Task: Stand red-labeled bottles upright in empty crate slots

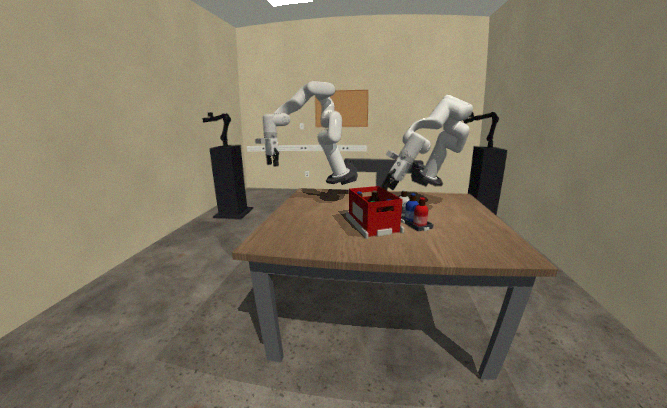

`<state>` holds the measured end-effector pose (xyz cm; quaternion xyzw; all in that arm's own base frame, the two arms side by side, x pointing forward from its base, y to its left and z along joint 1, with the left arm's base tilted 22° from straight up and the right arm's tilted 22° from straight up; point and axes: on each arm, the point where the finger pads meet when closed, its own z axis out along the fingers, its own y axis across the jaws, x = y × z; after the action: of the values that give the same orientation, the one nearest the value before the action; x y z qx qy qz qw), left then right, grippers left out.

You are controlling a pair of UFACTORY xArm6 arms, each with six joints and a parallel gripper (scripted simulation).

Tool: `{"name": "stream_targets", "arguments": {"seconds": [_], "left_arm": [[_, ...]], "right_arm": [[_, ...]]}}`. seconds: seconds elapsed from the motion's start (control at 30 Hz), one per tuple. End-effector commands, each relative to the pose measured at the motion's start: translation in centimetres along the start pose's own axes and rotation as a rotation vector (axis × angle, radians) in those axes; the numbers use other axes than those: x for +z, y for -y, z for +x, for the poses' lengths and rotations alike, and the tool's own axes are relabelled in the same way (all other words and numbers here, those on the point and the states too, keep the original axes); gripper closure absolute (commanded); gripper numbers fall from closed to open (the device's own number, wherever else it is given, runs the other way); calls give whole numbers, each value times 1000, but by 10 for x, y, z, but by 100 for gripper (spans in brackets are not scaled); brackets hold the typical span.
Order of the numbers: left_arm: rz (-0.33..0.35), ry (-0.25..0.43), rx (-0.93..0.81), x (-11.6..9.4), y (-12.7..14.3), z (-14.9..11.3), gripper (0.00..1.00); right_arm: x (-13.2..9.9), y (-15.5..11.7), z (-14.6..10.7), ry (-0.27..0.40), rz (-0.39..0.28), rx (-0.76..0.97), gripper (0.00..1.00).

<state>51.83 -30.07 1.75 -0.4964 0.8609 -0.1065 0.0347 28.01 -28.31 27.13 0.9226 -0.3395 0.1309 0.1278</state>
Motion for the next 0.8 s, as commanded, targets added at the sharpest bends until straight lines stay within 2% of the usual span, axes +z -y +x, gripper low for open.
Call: {"name": "stream_targets", "arguments": {"seconds": [0.0,0.27,0.33,0.53,0.77], "left_arm": [[5,0,1,-2,2,1,0],[5,0,1,-2,2,1,0],[5,0,1,-2,2,1,0],[5,0,1,-2,2,1,0],[5,0,1,-2,2,1,0]], "right_arm": [[-15,-59,1,16,-25,145,0],[-42,-137,-18,35,-64,362,0],[-42,-137,-18,35,-64,362,0],[-63,-181,-37,42,-88,498,0],[-85,-219,-60,45,-110,623,0]]}}
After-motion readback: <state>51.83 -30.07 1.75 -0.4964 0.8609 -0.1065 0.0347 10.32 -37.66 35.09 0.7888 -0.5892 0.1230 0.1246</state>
